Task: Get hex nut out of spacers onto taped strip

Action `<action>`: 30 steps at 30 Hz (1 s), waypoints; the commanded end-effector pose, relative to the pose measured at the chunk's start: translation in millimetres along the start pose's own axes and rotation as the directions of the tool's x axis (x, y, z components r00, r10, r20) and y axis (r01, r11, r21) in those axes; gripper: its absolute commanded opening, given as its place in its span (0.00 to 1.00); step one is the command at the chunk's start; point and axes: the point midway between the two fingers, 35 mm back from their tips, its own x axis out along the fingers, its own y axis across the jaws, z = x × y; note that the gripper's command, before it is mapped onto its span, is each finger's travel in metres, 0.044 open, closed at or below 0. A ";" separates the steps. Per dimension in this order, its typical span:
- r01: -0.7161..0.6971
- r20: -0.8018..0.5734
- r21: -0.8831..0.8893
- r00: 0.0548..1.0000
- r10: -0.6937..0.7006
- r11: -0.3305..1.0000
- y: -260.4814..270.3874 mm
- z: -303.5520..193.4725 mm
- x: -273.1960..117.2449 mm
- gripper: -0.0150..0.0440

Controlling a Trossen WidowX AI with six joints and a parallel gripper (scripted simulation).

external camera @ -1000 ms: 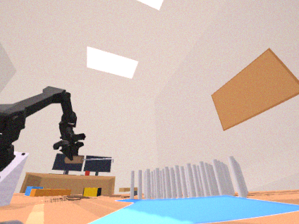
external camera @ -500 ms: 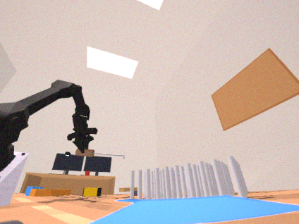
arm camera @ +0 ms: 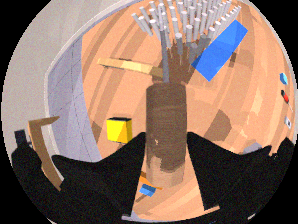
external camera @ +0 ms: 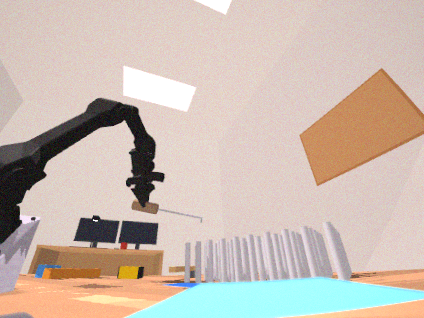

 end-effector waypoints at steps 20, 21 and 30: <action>-0.117 -0.145 -0.243 0.986 0.083 0.963 -108.1 137.5 -6.3 0.25; -0.124 -0.149 -0.253 0.985 0.088 0.959 -114.7 142.8 -6.1 0.25; -0.183 -0.175 -0.345 0.976 0.129 0.920 -178.4 183.7 -4.6 0.25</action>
